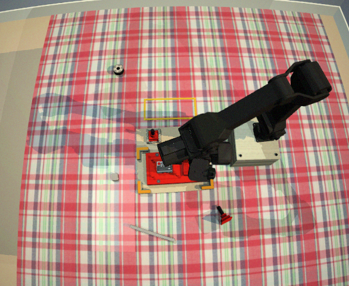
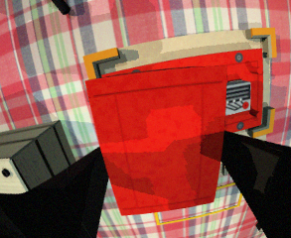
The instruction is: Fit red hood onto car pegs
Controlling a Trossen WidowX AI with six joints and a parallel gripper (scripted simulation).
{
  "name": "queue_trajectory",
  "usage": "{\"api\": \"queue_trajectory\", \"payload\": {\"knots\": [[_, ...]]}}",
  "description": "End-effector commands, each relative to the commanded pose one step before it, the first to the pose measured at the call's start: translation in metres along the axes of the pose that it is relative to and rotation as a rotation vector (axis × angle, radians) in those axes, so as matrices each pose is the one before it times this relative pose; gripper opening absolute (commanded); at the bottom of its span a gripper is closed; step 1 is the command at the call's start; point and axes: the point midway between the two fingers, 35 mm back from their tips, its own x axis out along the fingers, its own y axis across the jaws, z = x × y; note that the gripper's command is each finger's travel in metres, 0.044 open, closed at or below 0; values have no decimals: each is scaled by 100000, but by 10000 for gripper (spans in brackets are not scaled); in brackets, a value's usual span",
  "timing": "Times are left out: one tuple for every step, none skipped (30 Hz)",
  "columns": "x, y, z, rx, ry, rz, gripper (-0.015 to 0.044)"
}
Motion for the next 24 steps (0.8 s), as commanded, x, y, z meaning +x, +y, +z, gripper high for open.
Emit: {"api": "queue_trajectory", "payload": {"knots": [[-92,-471,77,6307,55,-117,0],[-21,-137,28,2180,10,-20,0],[-20,-136,30,2180,10,-20,0],[-20,-136,33,2180,9,-20,0],[-20,-140,36,2214,9,-21,0],[-19,-140,38,2215,8,-21,0],[-19,-139,41,2215,8,-21,0],[-18,-138,44,2215,8,-21,0],[-18,-137,46,2215,7,-21,0],[-17,-136,49,2215,7,-22,0],[-17,-135,52,2215,6,-22,0],[-16,-134,54,2215,6,-22,0],[-15,-133,57,2215,6,-22,0],[-15,-132,59,2215,5,-22,0],[-14,-131,62,2215,5,-22,0],[-14,-129,64,2215,4,-22,0],[-13,-128,67,2215,4,-22,0],[-12,-127,69,2215,3,-22,0],[-12,-125,72,2215,3,-22,0],[-11,-124,74,2215,3,-22,0],[-11,-122,76,2215,2,-22,0],[-10,-121,79,2215,2,-22,0],[-9,-119,81,2215,1,-22,0],[-9,-118,83,2215,1,-22,0]]}}
